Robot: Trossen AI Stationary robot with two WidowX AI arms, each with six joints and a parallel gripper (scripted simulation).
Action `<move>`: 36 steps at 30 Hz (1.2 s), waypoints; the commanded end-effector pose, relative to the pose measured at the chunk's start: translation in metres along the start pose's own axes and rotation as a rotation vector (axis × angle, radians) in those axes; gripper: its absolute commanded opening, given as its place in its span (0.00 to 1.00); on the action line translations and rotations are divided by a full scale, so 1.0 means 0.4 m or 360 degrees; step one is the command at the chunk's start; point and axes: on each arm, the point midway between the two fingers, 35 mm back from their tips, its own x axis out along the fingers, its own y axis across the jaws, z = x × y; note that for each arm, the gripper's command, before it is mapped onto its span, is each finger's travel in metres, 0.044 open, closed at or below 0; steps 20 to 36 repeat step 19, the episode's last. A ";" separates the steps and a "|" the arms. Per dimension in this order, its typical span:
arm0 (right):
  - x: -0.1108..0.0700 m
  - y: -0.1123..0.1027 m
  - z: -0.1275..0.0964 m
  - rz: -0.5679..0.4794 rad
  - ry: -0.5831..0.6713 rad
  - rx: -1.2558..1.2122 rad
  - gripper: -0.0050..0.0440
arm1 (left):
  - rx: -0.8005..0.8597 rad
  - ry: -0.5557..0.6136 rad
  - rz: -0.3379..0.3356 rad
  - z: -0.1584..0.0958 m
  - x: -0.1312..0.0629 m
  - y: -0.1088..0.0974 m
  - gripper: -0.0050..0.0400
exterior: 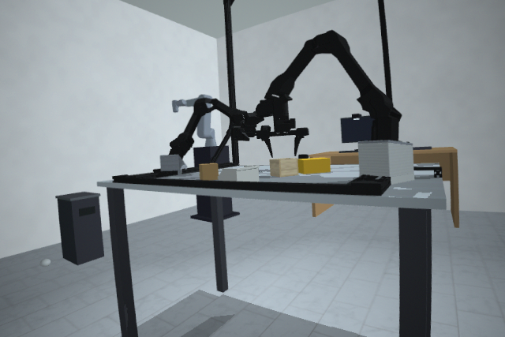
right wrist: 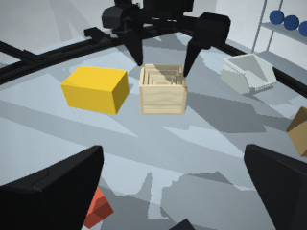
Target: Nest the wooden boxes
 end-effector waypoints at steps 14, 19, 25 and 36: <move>-0.001 0.000 0.002 0.0000 -0.0005 0.0006 0.92 | 0.1576 0.0012 -0.0025 -0.006 -0.058 -0.006 1.00; -0.001 0.000 0.002 0.0000 -0.0005 0.0006 0.92 | 0.2084 0.0009 -0.0028 -0.006 -0.073 -0.005 1.00; -0.001 0.000 0.002 0.0000 -0.0005 0.0006 0.92 | 0.2084 0.0009 -0.0028 -0.006 -0.073 -0.005 1.00; -0.001 0.000 0.002 0.0000 -0.0005 0.0006 0.92 | 0.2084 0.0009 -0.0028 -0.006 -0.073 -0.005 1.00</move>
